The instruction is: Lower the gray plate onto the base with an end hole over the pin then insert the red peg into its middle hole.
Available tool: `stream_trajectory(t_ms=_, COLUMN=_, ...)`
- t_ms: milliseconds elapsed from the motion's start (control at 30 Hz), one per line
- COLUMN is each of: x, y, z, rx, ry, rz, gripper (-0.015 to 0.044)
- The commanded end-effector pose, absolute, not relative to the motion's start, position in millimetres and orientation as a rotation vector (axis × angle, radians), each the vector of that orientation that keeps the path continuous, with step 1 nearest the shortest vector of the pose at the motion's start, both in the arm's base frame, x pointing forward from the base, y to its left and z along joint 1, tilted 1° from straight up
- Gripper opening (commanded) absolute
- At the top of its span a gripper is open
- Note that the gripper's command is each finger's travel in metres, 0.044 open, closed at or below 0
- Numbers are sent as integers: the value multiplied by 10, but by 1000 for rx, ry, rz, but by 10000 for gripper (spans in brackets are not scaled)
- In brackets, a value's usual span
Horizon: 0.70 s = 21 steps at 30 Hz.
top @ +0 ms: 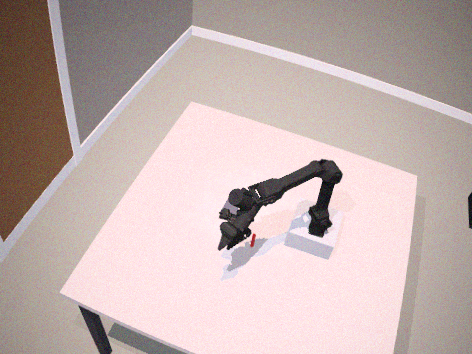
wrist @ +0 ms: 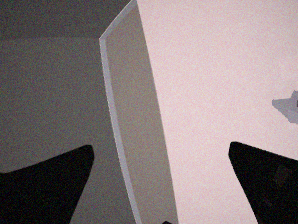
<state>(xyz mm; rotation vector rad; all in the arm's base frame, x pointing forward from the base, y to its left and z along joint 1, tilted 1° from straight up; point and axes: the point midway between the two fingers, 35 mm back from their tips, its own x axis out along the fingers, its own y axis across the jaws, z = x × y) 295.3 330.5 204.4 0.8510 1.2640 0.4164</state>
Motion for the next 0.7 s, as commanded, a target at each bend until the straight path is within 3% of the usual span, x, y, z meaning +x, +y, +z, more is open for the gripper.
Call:
stream_trajectory(t_ms=0, x=3274, y=2809, z=1732, rx=926, ry=1295, rz=105, gripper=440)
stream_trajectory(t_ms=233, x=3540, y=1793, z=1210, rx=1024, ry=1311, rz=-465, gripper=440)
stream_trajectory(t_ms=467, x=3449, y=792, z=877, rx=1071, ry=1276, rz=-1009, gripper=440)
stream_trajectory(t_ms=667, x=3470, y=654, z=858, rx=1072, ry=1271, rz=-1057, gripper=440)
